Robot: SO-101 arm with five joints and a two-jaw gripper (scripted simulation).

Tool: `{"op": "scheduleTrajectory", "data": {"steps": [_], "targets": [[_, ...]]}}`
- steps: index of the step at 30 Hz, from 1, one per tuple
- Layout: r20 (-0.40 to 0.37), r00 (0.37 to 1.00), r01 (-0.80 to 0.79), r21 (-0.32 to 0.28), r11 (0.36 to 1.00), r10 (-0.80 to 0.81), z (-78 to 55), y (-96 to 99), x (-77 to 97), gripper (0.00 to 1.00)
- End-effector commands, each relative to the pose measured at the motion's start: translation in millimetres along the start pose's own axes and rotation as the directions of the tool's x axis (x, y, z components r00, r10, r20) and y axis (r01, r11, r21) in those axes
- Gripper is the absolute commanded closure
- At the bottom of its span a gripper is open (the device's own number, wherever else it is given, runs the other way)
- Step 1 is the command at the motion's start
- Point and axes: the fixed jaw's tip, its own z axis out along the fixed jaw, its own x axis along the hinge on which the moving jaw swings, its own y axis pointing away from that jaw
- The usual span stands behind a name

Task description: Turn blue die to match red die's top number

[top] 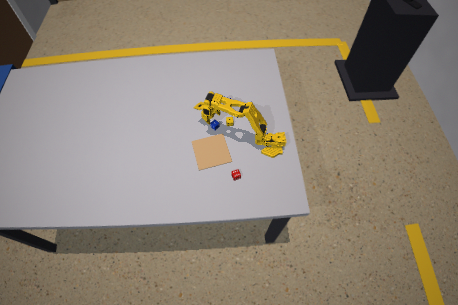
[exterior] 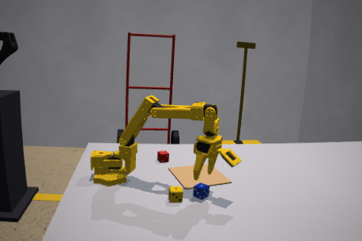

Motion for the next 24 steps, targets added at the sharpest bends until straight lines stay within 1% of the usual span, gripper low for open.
{"op": "scheduleTrajectory", "data": {"steps": [1, 7, 9, 24], "targets": [[0.104, 0.995, 0.003, -0.047, 0.999, 0.001, -22.7, 5.3, -7.9, 0.65], [0.101, 0.995, 0.003, -0.045, 0.999, 0.001, -16.0, 5.8, -9.2, 0.65], [0.101, 0.995, 0.003, -0.045, 0.999, 0.001, -16.0, 5.8, -9.2, 0.65], [0.089, 0.996, 0.003, -0.040, 0.999, 0.000, 10.0, 6.9, -11.5, 0.65]]}}
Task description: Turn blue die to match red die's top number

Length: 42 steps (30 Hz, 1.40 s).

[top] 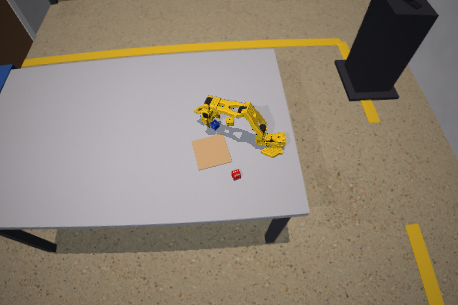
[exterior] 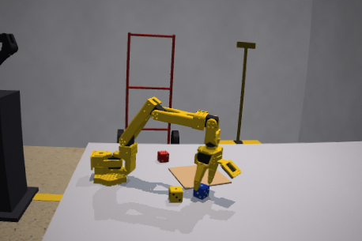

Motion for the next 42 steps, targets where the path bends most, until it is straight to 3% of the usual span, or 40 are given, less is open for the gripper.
{"op": "scheduleTrajectory", "data": {"steps": [1, 13, 42], "targets": [[0.108, 0.994, 0.004, -0.048, 0.999, 0.001, -16.9, 6.0, -9.5, 0.65], [0.104, 0.995, 0.004, -0.046, 0.999, 0.001, -7.7, 6.1, -9.5, 0.65], [0.103, 0.995, 0.004, -0.046, 0.999, 0.001, -7.5, 5.8, -9.6, 0.65]]}}
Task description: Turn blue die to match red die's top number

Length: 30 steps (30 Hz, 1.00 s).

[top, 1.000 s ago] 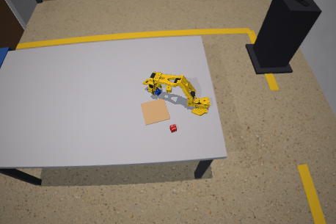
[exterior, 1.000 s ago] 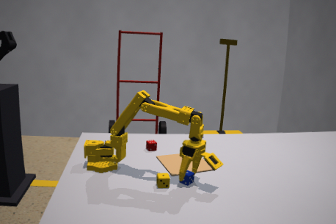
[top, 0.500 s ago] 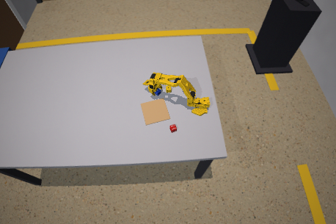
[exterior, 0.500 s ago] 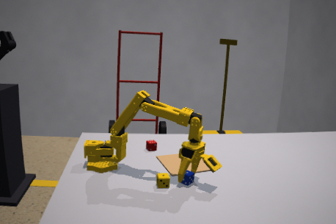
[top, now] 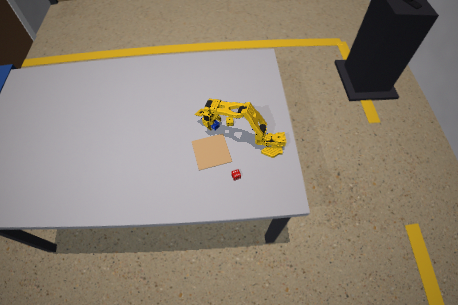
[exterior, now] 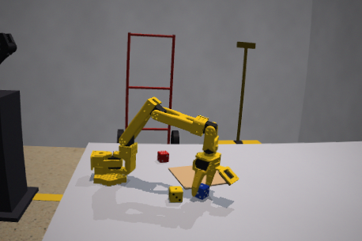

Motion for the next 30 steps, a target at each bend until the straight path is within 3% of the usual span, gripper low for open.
{"op": "scheduleTrajectory", "data": {"steps": [1, 30], "targets": [[0.118, 0.993, 0.005, -0.053, 0.999, 0.002, -25.1, 7.4, -13.4, 0.66], [0.120, 0.993, 0.004, -0.049, 0.999, 0.001, -24.8, -2.1, -13.8, 0.81]]}}
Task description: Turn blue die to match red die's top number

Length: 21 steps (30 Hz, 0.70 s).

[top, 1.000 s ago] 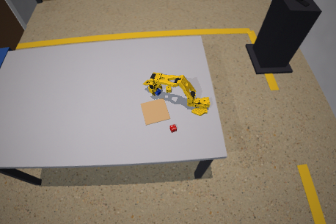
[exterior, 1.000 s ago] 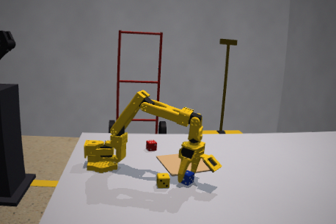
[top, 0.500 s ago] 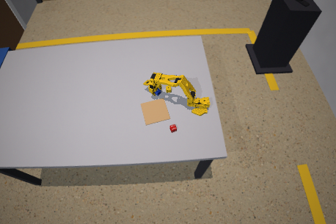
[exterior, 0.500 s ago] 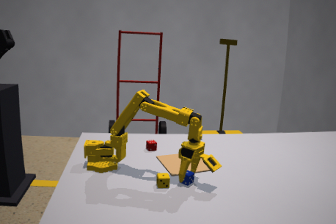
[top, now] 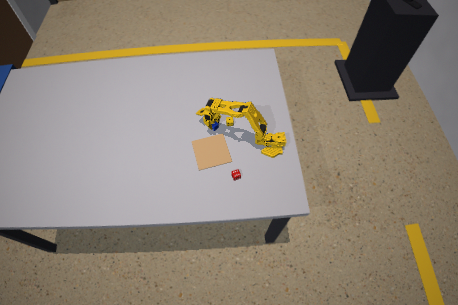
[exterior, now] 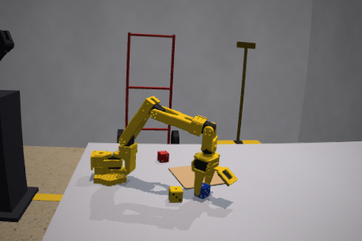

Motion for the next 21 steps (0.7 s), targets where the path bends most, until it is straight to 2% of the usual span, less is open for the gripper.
{"op": "scheduleTrajectory", "data": {"steps": [1, 17, 21], "targets": [[0.120, 0.993, 0.003, -0.049, 0.999, 0.003, -24.5, 3.1, -14.4, 0.82], [0.120, 0.993, 0.003, -0.048, 0.999, 0.003, -24.5, 1.8, -14.4, 0.84], [0.120, 0.993, 0.003, -0.048, 0.999, 0.003, -24.5, 1.8, -14.4, 0.89]]}}
